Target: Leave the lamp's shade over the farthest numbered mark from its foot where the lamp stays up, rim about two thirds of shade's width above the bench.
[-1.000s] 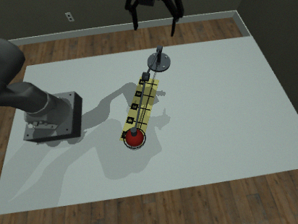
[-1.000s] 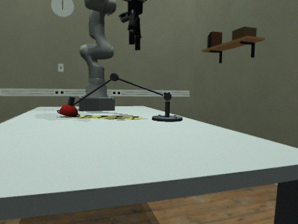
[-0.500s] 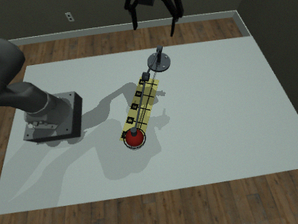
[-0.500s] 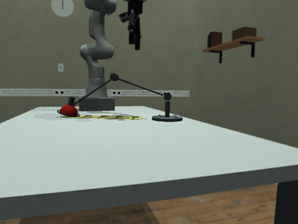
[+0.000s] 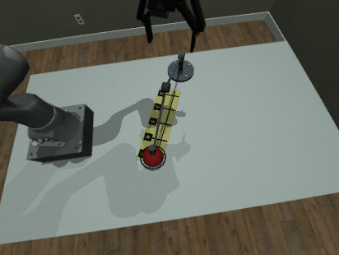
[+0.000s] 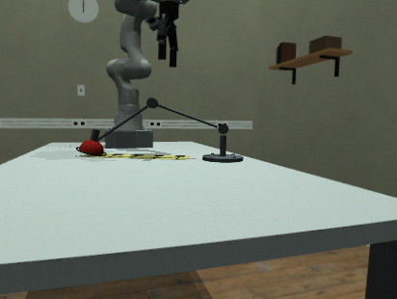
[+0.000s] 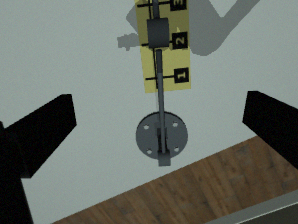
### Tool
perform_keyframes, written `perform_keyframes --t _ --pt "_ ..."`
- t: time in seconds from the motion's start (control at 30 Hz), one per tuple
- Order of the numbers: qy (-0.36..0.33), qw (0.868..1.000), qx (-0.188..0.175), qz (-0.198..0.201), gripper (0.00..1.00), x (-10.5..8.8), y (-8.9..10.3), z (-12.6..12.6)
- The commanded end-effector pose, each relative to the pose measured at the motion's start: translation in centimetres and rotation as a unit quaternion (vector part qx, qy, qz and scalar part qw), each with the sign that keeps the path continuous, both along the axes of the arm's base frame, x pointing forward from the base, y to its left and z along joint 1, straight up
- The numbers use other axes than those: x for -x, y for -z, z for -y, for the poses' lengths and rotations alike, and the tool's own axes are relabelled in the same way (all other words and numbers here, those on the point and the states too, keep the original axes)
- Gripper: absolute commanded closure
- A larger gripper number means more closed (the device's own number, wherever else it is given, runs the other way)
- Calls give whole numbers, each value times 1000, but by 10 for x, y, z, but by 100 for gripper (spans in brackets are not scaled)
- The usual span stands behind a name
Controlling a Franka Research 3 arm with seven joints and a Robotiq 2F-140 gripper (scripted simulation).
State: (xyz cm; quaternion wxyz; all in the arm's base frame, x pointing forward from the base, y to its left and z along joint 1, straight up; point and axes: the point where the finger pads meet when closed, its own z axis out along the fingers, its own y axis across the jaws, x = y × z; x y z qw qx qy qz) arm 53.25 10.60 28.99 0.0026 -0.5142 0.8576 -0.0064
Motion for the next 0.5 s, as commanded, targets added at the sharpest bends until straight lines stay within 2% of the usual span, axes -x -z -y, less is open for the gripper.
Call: perform_keyframes --t 0.0,0.1,0.47 --pt "-24 1000 -6 3 0 6 -1 10" --pt "-24 1000 -6 3 0 7 -1 14" --pt "-4 1000 -2 1 0 29 -1 53"
